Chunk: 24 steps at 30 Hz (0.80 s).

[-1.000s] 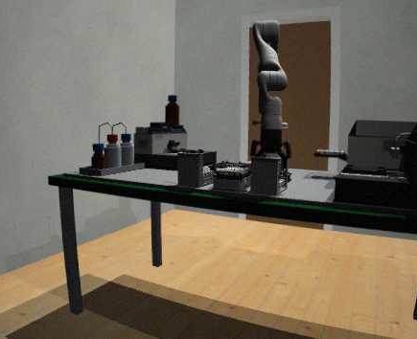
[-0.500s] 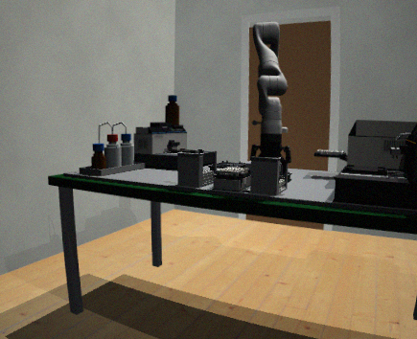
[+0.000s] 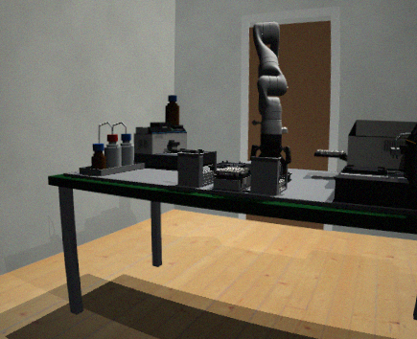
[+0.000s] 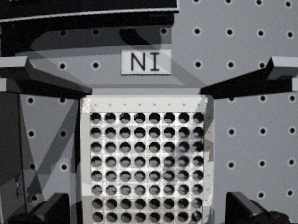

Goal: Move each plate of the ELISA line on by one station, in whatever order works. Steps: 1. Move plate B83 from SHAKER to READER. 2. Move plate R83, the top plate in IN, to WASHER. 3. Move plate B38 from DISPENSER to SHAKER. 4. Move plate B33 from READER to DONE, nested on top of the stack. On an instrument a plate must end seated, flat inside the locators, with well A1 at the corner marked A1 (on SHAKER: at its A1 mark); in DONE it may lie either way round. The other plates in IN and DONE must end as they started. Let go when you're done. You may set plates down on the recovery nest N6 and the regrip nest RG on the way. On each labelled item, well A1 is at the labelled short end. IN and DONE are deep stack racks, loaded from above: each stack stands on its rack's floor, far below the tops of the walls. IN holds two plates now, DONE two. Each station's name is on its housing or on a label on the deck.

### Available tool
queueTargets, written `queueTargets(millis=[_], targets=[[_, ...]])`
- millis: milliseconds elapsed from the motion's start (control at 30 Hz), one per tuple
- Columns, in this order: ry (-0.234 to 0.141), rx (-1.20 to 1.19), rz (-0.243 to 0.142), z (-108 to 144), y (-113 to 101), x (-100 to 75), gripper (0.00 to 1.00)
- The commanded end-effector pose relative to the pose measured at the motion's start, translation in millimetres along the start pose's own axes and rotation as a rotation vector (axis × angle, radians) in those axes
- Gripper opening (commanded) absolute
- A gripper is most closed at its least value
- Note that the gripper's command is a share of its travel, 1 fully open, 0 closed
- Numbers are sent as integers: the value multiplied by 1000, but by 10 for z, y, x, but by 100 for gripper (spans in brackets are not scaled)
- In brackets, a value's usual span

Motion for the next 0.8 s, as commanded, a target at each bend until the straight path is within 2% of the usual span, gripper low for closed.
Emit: queueTargets(millis=[0, 533, 767], targets=[[-1, 0, -2, 1, -4, -10, 100], [-1, 0, -2, 1, -5, 163, 100], [-1, 0, -2, 2, -5, 175, 100]])
Point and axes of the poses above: the point where the finger pads meet when closed, its own x axis out along the fingers, its own z axis across the jaws, y = z × x, the point moved 5 cm from there along -x, back along the fingers, and after that the axes turned 2 degrees about -x, right-handed, at the moved point
